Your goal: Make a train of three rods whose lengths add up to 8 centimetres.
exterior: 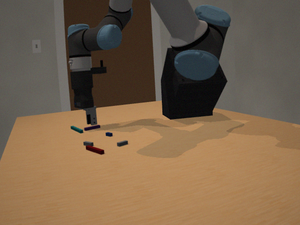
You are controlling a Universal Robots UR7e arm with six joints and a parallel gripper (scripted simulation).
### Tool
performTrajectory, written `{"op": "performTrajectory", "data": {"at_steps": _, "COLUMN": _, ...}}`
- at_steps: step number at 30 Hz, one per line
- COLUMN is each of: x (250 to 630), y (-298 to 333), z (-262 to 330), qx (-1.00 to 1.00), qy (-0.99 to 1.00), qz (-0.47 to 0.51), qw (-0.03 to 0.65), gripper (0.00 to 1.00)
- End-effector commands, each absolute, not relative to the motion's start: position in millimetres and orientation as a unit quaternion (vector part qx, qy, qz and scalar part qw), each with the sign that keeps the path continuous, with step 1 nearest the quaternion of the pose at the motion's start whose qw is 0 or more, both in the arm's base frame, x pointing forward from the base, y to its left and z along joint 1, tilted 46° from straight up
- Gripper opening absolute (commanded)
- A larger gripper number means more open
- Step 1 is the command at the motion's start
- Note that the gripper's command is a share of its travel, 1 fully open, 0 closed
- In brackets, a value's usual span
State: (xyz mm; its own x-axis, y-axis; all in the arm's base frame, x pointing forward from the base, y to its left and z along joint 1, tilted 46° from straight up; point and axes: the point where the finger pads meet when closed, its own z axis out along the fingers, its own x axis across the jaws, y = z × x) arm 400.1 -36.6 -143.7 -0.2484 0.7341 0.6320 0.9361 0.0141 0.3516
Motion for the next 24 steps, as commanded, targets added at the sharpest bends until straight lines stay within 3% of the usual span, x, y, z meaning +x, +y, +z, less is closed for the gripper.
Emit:
{"op": "performTrajectory", "data": {"at_steps": 1, "x": 400.3, "y": -37.2, "z": -143.6, "qx": -0.598, "qy": -0.699, "qz": -0.369, "qw": 0.136, "gripper": 0.54}}
{"op": "performTrajectory", "data": {"at_steps": 24, "x": 403.7, "y": -28.1, "z": -152.9, "qx": -0.598, "qy": -0.699, "qz": -0.369, "qw": 0.136, "gripper": 0.54}}
